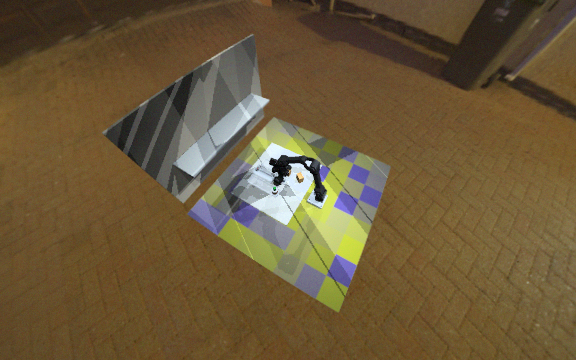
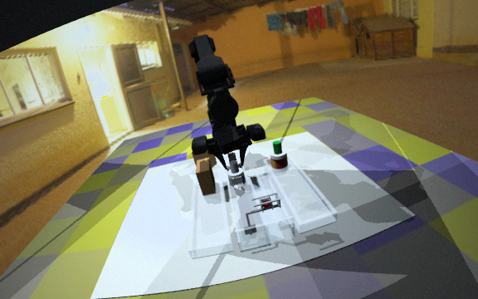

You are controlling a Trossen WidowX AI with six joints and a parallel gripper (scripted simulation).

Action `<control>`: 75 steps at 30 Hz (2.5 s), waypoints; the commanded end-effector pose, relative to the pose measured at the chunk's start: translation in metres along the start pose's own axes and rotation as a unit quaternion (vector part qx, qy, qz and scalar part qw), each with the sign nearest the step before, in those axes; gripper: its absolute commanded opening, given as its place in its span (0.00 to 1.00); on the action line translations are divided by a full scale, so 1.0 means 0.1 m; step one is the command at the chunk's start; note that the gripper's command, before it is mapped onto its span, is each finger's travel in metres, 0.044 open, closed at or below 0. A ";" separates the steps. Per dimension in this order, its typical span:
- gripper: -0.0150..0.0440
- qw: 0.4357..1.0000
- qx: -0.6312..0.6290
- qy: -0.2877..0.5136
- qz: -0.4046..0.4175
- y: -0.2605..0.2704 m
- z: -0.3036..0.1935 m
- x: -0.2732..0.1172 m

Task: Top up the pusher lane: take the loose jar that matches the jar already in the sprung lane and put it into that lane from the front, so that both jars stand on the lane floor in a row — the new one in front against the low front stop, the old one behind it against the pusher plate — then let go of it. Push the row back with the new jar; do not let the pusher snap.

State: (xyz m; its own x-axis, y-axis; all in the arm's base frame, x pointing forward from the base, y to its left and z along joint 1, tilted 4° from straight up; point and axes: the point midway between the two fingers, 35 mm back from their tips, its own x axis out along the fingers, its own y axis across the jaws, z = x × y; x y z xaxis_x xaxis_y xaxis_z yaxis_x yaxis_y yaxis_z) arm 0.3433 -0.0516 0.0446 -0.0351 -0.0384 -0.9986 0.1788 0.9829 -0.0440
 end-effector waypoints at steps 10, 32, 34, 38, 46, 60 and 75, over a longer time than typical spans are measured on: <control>0.25 1.000 -0.003 -0.007 -0.002 -0.01 0.03 0.03; 0.25 1.000 -0.003 -0.007 -0.002 -0.01 0.00 0.05; 0.25 1.000 -0.003 -0.007 -0.002 -0.01 -0.01 0.05; 0.25 1.000 -0.003 -0.007 -0.002 -0.01 -0.01 0.05; 0.25 1.000 -0.003 -0.007 -0.002 -0.01 -0.03 0.05; 0.25 1.000 -0.003 -0.007 -0.002 0.00 -0.08 0.06; 0.43 1.000 -0.003 -0.007 -0.002 0.00 -0.08 0.06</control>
State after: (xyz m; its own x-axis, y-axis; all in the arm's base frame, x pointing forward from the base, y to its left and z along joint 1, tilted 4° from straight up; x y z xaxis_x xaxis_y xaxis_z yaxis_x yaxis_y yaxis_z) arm 0.3356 -0.0504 0.0388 -0.0216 -0.0434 -0.9988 0.1766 0.9832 -0.0465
